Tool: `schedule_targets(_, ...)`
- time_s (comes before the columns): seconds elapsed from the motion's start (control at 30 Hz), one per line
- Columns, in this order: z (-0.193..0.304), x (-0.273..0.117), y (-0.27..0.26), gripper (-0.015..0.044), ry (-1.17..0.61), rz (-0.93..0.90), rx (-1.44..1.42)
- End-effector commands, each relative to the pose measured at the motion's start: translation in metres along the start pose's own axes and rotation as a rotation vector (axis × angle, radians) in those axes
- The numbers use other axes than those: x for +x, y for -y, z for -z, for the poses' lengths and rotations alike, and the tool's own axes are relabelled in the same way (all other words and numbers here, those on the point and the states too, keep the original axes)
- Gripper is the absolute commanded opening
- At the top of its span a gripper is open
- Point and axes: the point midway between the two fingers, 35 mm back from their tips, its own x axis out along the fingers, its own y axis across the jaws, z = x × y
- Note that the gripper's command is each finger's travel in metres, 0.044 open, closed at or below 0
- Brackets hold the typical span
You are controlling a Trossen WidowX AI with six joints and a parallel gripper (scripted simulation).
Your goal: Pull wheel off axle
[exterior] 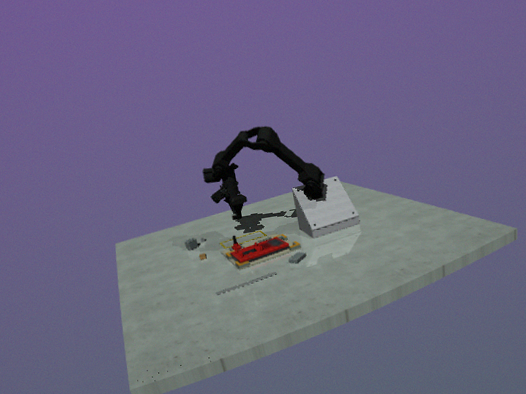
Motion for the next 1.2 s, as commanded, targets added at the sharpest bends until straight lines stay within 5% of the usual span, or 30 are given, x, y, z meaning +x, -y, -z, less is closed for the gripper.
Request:
schedule_targets(0.0, 0.003, 0.013, 0.001, 0.0, -0.005, -0.004, 0.001)
schedule_targets(0.77, 0.003, 0.101, -0.001, 0.0, -0.005, -0.008, 0.001)
schedule_targets(1.17, 0.004, 0.092, -0.001, 0.03, -0.013, -0.006, -0.005)
